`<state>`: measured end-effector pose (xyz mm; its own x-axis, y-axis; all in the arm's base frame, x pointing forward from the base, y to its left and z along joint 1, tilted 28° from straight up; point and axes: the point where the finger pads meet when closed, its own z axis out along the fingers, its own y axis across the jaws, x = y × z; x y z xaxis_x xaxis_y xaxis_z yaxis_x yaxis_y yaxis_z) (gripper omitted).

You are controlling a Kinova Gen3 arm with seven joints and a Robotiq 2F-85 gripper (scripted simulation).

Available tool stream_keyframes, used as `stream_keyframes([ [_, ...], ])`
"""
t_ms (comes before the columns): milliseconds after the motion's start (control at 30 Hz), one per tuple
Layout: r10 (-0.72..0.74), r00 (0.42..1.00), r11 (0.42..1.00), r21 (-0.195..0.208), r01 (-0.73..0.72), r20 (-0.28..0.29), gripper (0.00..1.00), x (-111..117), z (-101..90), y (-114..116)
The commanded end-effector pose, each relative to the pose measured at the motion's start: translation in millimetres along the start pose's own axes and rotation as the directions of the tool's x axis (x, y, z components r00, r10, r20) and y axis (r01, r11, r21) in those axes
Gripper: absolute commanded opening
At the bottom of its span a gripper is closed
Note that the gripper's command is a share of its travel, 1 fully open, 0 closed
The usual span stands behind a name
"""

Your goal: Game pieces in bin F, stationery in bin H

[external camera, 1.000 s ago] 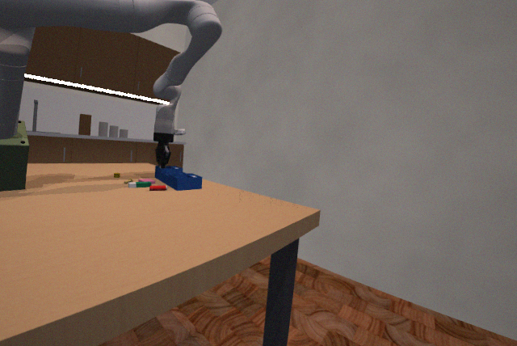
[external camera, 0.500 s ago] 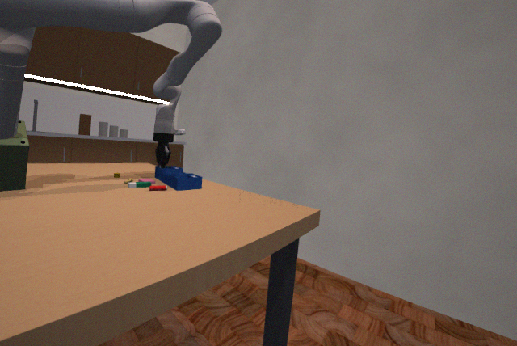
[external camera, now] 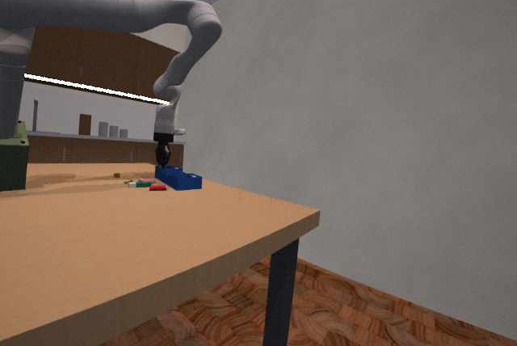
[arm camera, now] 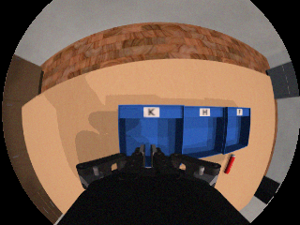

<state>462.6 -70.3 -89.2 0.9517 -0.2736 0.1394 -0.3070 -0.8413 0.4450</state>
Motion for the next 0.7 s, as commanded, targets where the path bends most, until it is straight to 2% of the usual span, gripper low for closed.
stream_keyframes([
  [0,0.001,1.000,1.000,-0.003,-0.001,-0.003,0.09,2,-0.7,1],
  [667,-0.005,1.000,1.000,-0.003,0.005,0.001,0.09,-1,-27.0,0],
])
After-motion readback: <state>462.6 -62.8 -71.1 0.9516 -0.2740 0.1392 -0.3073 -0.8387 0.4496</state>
